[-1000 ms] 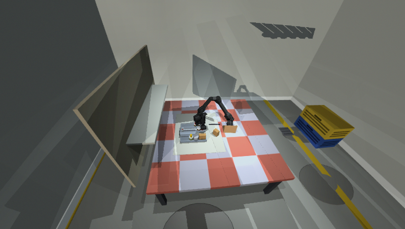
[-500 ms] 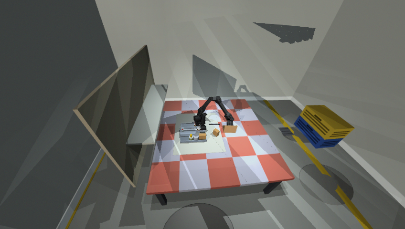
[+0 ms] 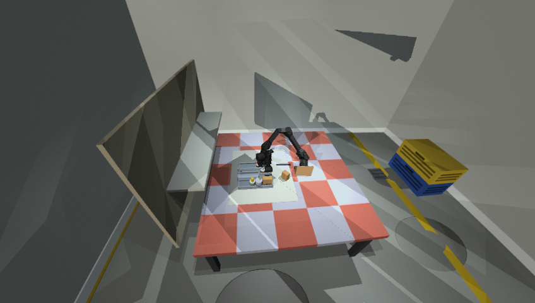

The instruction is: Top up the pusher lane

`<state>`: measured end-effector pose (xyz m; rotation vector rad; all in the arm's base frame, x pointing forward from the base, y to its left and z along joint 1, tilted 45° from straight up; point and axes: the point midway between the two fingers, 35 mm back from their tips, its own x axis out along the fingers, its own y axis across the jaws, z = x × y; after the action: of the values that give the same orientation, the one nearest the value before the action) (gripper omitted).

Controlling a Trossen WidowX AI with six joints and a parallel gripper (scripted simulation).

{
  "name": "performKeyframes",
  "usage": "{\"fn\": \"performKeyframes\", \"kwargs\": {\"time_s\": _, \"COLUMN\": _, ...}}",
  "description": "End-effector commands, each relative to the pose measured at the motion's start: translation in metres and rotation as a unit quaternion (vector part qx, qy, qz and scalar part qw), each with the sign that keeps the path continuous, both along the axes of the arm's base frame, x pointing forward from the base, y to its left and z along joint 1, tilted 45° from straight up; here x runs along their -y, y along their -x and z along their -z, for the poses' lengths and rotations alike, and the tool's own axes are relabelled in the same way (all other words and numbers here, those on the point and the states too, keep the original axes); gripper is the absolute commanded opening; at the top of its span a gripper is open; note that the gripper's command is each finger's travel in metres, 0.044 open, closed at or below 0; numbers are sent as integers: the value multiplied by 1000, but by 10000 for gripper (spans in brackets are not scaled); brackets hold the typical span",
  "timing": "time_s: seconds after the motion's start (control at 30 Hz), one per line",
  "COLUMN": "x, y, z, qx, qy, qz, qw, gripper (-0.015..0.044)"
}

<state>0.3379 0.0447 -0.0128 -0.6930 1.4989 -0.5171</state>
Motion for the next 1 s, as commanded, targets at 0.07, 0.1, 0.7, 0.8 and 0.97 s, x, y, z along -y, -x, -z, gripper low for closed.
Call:
{"fn": "performKeyframes", "kwargs": {"time_s": 0.07, "x": 2, "y": -2, "z": -1, "qx": 6, "qy": 3, "qz": -1, "qw": 1000, "gripper": 0}}
{"fn": "performKeyframes", "kwargs": {"time_s": 0.1, "x": 2, "y": -2, "z": -1, "qx": 6, "qy": 3, "qz": -1, "qw": 1000, "gripper": 0}}
{"fn": "performKeyframes", "kwargs": {"time_s": 0.7, "x": 2, "y": 1, "z": -1, "qx": 6, "qy": 3, "qz": -1, "qw": 1000, "gripper": 0}}
{"fn": "performKeyframes", "kwargs": {"time_s": 0.8, "x": 2, "y": 2, "z": -1, "qx": 6, "qy": 3, "qz": -1, "qw": 1000, "gripper": 0}}
{"fn": "performKeyframes", "kwargs": {"time_s": 0.97, "x": 2, "y": 3, "z": -1, "qx": 5, "qy": 3, "qz": -1, "qw": 1000, "gripper": 0}}
